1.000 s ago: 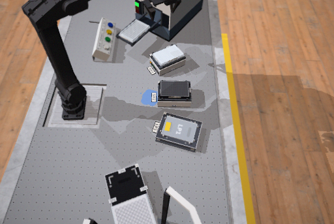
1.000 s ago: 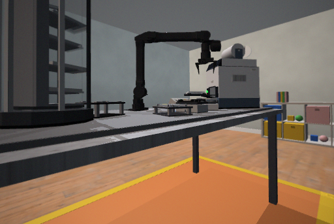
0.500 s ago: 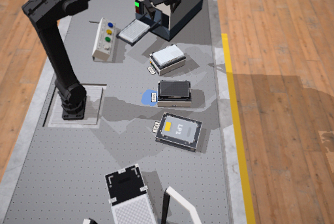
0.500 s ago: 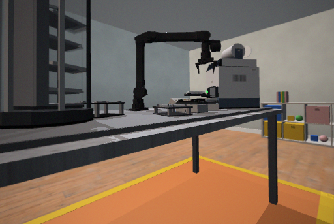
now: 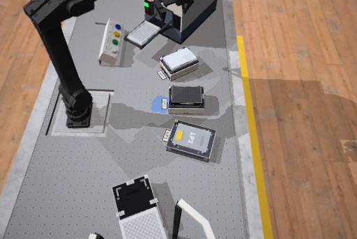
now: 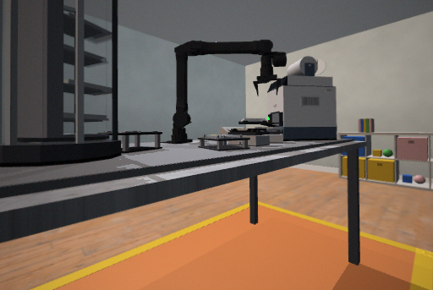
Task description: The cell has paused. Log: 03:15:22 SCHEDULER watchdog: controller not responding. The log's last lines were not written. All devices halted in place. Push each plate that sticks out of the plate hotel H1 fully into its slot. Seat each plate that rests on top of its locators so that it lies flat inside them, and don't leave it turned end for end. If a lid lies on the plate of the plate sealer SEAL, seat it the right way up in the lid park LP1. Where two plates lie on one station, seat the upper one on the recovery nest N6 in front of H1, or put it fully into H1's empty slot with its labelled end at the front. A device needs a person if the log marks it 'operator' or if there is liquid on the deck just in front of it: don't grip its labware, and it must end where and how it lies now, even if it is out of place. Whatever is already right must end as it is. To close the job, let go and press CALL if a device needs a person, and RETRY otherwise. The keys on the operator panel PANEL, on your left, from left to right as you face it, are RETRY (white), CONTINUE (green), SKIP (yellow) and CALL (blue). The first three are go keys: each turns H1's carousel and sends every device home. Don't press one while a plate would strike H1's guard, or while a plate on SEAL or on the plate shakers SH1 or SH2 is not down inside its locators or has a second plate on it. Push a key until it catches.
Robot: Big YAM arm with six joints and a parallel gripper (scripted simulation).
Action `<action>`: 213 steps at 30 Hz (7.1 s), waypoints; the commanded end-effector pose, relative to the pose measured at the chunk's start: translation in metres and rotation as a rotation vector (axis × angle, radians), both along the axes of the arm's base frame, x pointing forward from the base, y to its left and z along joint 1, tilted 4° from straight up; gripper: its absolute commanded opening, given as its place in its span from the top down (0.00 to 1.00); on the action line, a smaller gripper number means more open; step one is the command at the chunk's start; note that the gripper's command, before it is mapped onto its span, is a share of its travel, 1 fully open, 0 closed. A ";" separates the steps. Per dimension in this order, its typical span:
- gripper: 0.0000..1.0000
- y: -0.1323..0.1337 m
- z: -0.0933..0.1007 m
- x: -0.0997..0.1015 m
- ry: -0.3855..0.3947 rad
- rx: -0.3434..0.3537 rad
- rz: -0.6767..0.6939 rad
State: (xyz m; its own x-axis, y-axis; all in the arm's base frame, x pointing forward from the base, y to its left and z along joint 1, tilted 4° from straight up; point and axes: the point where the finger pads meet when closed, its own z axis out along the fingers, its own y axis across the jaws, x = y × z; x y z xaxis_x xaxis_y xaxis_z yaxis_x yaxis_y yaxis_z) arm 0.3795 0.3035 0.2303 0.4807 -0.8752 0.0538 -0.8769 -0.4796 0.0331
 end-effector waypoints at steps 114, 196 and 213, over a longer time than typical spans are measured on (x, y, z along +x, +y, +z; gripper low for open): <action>0.00 0.010 -0.020 0.009 -0.043 0.036 0.002; 0.00 0.082 -0.005 -0.158 -0.058 0.002 -0.999; 0.00 0.087 -0.001 -0.170 -0.045 0.013 -0.785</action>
State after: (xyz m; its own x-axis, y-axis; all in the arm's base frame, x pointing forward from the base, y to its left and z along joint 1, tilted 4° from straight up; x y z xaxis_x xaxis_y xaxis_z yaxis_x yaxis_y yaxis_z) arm 0.2073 0.3920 0.2244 -0.3531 -0.9333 0.0662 -0.9356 0.3529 -0.0150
